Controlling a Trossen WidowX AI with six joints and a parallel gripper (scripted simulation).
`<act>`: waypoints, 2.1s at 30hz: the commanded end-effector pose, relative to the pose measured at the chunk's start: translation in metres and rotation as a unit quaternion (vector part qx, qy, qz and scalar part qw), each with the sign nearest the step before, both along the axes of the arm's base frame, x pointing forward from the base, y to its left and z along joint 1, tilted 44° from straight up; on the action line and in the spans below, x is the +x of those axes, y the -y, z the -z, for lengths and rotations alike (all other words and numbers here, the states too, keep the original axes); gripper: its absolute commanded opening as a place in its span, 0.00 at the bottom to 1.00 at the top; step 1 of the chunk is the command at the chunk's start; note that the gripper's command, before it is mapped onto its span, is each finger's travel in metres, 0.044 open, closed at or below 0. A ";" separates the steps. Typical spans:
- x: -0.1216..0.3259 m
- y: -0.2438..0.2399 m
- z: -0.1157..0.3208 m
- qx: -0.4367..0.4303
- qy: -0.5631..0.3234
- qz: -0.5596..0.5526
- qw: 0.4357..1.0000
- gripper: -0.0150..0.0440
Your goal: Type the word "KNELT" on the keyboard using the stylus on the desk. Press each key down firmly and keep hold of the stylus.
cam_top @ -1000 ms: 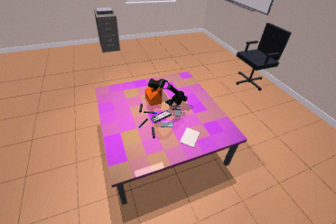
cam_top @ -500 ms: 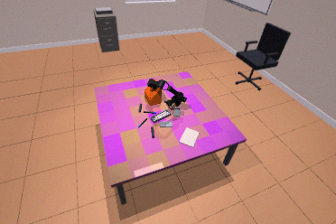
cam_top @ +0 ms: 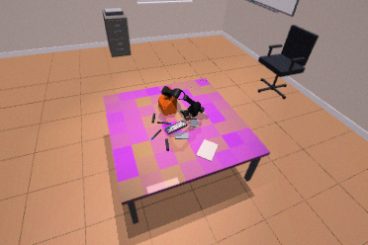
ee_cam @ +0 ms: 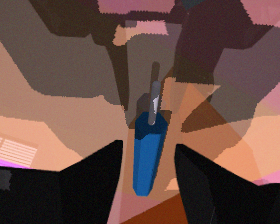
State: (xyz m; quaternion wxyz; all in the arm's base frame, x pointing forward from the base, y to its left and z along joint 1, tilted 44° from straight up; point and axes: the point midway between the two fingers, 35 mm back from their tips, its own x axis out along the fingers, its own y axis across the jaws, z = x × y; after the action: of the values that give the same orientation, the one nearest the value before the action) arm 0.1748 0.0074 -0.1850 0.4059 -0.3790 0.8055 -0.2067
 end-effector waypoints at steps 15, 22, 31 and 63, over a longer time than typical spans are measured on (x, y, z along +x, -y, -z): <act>0.000 0.005 0.005 -0.001 -0.001 0.000 1.000 0.33; 0.000 0.001 0.001 0.000 -0.001 0.000 1.000 0.25; -0.004 -0.030 -0.031 0.000 -0.001 0.000 1.000 0.25; -0.010 -0.020 -0.008 0.024 0.457 0.325 0.828 0.25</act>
State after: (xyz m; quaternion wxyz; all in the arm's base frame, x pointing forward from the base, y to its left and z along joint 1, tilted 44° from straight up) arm 0.1639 0.0268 -0.1784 0.6371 0.0039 0.6320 -0.4412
